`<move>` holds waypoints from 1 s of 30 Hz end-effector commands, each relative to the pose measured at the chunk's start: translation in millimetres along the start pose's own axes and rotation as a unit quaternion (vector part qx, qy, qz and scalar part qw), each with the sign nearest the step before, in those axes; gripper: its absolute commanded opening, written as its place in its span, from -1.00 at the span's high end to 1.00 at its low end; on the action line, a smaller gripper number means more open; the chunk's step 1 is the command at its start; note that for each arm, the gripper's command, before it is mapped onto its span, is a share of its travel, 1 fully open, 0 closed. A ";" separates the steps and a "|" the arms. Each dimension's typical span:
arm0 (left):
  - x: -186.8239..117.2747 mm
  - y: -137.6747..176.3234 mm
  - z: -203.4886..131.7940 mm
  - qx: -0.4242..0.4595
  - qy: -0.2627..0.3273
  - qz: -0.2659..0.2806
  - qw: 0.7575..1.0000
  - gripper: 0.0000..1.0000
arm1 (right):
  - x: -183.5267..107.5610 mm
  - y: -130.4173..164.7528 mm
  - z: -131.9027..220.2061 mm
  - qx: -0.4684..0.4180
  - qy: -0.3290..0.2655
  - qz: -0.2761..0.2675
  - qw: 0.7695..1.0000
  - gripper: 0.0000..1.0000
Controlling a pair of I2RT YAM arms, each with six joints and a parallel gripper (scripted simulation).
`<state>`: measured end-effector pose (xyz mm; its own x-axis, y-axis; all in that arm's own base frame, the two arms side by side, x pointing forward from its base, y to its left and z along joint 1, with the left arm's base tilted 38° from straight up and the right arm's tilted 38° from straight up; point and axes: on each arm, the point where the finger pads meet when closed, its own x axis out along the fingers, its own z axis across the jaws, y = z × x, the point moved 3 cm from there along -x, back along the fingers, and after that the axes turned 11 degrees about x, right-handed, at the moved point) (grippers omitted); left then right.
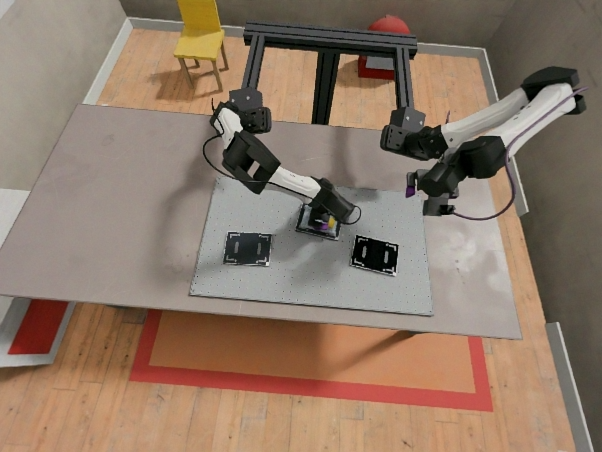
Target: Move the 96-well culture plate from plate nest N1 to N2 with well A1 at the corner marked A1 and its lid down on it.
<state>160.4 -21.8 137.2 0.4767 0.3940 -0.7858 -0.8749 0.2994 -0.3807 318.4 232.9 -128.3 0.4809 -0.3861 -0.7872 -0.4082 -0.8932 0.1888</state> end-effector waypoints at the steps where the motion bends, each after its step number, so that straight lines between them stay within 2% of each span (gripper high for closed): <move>1: -1.3 -2.6 -0.8 -0.004 0.006 -0.005 1.000 -1.00 | -16.2 -4.3 -2.0 0.000 0.005 -0.012 1.000 -1.00; 9: -1.3 -2.6 -0.8 -0.004 0.006 -0.005 1.000 -1.00 | -22.4 -6.5 -2.5 0.000 0.006 -0.014 1.000 -1.00; 10: -1.3 -2.6 -0.8 -0.004 0.006 -0.005 1.000 -1.00 | -11.7 -4.6 -2.1 0.002 0.002 -0.008 1.000 -1.00; 30: -1.3 -2.6 -0.8 -0.004 0.006 -0.005 1.000 -1.00 | -11.7 -5.8 -3.3 0.002 0.002 -0.008 1.000 -1.00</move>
<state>160.4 -21.8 137.2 0.4767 0.3940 -0.7858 -0.8749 0.2994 -0.3807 316.1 234.4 -124.9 0.4793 -0.3877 -0.7874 -0.4077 -0.8928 0.1915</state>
